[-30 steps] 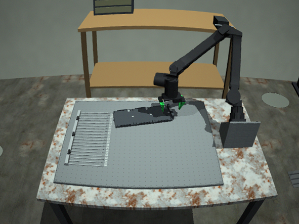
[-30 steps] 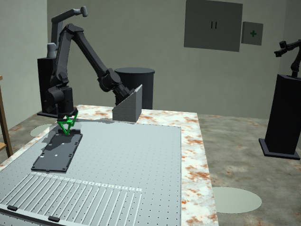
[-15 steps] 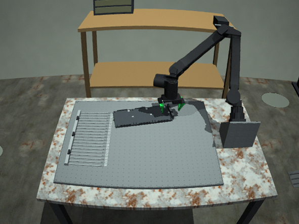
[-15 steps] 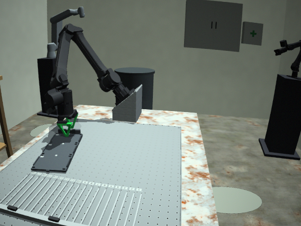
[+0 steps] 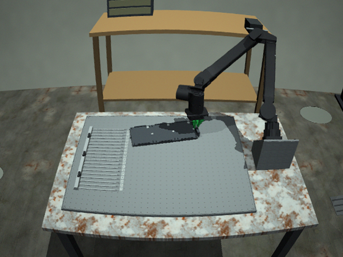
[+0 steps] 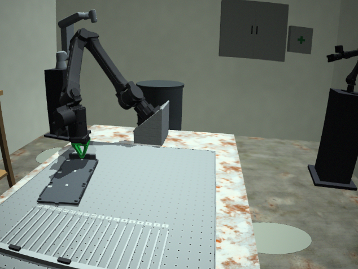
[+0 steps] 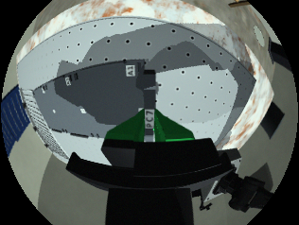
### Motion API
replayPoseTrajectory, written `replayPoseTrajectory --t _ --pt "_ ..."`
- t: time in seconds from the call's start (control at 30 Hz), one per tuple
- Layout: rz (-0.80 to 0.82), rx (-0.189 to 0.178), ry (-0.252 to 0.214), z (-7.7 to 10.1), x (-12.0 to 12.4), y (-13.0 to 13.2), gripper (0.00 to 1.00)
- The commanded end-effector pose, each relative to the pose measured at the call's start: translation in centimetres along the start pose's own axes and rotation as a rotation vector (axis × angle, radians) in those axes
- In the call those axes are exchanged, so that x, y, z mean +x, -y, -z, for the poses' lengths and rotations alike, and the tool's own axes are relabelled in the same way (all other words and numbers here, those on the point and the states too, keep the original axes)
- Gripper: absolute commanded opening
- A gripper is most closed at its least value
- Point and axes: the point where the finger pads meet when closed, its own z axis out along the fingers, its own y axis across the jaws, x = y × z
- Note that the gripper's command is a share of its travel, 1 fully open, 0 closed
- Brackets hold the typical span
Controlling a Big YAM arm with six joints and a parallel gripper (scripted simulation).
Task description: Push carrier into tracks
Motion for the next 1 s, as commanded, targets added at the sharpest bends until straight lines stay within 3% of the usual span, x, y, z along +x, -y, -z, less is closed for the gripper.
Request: replayPoseTrajectory --t 0.0,0.5,0.77,0.97 --pt "-0.008 -0.021 0.013 0.59 -0.86 -0.81 0.00" --pt "-0.008 -0.021 0.013 0.59 -0.86 -0.81 0.00" --pt "-0.228 -0.014 0.015 0.03 -1.22 -0.59 0.00" --pt "-0.228 -0.014 0.015 0.04 -1.23 -0.60 0.00"
